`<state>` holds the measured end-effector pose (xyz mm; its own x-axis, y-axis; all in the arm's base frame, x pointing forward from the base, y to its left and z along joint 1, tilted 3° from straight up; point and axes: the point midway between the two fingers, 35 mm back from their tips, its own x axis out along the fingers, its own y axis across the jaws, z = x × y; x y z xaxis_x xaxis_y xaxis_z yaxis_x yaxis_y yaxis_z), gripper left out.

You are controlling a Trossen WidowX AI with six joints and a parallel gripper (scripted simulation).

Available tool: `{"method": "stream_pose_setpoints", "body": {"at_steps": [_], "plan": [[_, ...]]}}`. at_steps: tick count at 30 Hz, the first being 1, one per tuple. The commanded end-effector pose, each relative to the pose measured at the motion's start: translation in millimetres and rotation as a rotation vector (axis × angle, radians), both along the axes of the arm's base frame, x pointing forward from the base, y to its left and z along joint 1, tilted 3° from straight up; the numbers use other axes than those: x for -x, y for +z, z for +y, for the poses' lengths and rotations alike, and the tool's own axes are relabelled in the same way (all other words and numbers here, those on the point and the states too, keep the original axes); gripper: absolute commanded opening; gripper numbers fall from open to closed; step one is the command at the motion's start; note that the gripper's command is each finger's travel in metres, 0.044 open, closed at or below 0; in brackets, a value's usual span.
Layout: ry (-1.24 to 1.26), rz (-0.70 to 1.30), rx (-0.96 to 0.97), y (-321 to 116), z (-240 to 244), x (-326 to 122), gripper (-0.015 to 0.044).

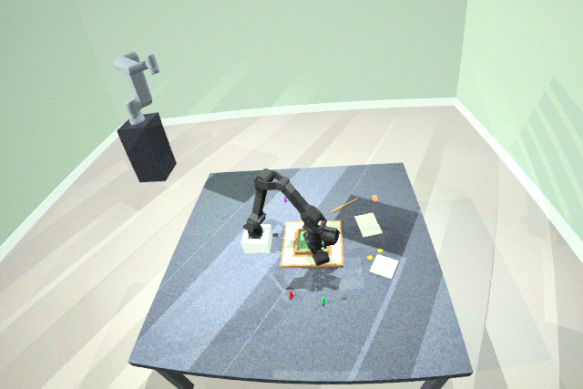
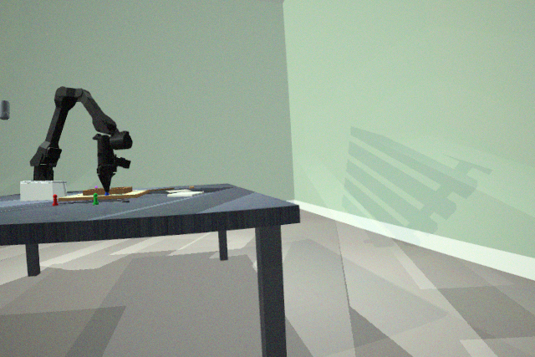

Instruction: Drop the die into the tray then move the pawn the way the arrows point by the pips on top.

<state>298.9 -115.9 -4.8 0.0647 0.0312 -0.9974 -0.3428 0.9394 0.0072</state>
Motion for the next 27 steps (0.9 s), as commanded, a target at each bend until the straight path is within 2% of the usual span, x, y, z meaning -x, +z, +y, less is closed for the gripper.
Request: {"method": "stream_pose_setpoints", "body": {"at_steps": [1,4,7,12,18,24,25,27], "plan": [[-0.001,0.002,0.0,11,-1,0,0.0289],[-0.002,0.011,-0.002,47,-2,2,0.0368],[-0.002,0.011,-0.002,50,-2,2,0.044],[-0.036,0.013,-0.005,62,12,11,0.044],[-0.177,0.021,-0.017,103,64,61,0.044],[-0.318,0.03,-0.028,125,102,121,0.044],[-0.252,0.012,-0.028,120,87,89,0.044],[-0.252,0.012,-0.028,120,87,89,0.044]]}}
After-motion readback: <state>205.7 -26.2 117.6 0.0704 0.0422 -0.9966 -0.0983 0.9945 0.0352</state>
